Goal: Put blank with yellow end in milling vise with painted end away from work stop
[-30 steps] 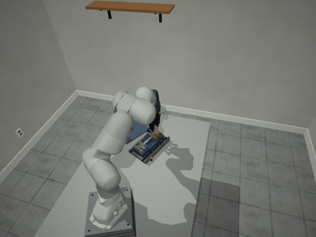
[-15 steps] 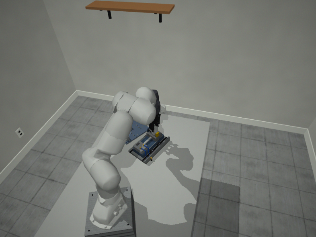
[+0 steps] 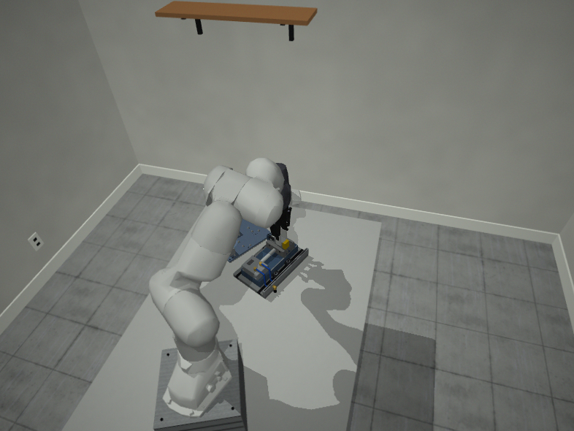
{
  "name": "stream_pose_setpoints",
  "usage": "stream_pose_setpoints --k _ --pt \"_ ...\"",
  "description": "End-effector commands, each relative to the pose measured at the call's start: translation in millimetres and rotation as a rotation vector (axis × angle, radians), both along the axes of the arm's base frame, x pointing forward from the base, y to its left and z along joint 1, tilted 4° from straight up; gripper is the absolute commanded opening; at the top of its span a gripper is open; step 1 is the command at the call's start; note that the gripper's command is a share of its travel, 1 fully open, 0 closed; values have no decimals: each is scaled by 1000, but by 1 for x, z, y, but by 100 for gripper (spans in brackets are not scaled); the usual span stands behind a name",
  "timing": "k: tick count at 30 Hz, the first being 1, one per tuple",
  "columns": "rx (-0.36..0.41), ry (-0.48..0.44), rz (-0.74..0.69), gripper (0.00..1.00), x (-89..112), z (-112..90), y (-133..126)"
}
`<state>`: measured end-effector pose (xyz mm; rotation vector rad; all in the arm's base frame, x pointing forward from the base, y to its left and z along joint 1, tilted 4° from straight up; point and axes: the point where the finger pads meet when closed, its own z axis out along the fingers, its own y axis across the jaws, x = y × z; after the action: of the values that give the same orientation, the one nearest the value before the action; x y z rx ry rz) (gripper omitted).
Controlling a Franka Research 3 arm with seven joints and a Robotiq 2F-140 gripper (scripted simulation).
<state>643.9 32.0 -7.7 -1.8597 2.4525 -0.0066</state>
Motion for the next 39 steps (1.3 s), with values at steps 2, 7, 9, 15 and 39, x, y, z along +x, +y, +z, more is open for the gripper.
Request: stream_pose_setpoints --k 2,7,9,15,39 --pt "0 -3 -1 0 1 0 1" --pt "0 -2 -1 0 1 0 1" --pt "0 -3 -1 0 2 -1 2" --pt "0 -3 -1 0 2 -1 2" --pt "0 0 0 0 0 -2 2"
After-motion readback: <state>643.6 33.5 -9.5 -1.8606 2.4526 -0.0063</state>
